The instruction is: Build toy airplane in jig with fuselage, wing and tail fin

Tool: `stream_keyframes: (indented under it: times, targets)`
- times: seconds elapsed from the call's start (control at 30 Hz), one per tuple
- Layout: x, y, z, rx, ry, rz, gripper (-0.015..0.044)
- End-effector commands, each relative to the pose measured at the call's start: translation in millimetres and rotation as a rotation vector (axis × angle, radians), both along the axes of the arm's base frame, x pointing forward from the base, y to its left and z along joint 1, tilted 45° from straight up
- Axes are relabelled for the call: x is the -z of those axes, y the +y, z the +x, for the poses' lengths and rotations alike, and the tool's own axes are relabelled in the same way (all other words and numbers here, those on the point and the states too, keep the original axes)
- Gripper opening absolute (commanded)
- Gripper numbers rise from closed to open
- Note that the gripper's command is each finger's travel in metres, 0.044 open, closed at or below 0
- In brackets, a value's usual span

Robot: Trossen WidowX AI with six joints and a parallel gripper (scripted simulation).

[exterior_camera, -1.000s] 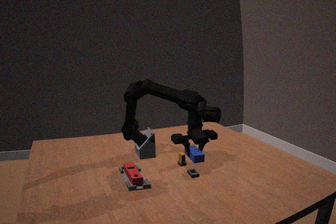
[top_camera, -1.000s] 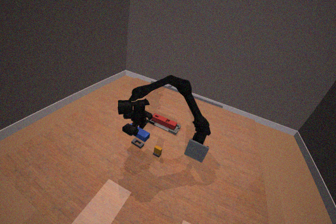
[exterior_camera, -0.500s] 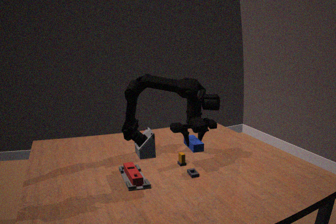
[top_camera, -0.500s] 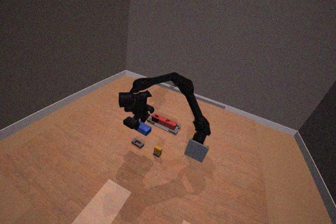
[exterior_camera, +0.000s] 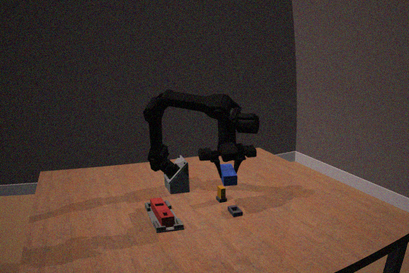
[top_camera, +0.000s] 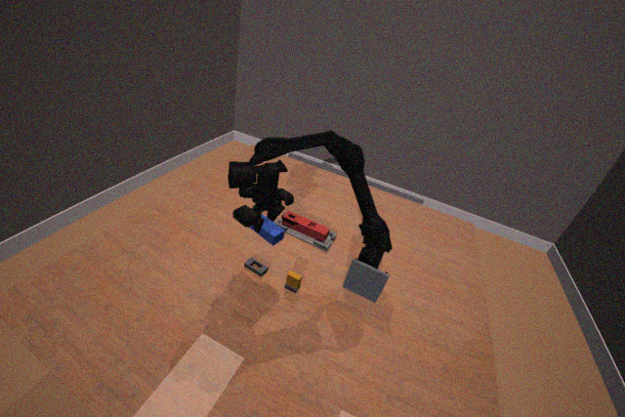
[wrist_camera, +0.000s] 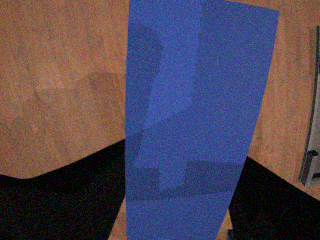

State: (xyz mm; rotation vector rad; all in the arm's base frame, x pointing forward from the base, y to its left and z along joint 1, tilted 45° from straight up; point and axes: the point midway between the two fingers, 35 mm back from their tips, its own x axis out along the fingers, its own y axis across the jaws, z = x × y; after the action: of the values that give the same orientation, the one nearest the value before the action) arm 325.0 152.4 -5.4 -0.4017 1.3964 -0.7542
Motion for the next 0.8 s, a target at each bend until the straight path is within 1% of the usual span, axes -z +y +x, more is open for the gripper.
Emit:
stream_keyframes:
  times: [0.0,0.77]
  targets:
    - [-10.4,-9.4,0.6,0.042,-0.049,0.001,0.0]
    - [-57.3,-68.8,-4.5,0.317,-0.306,0.009,0.0]
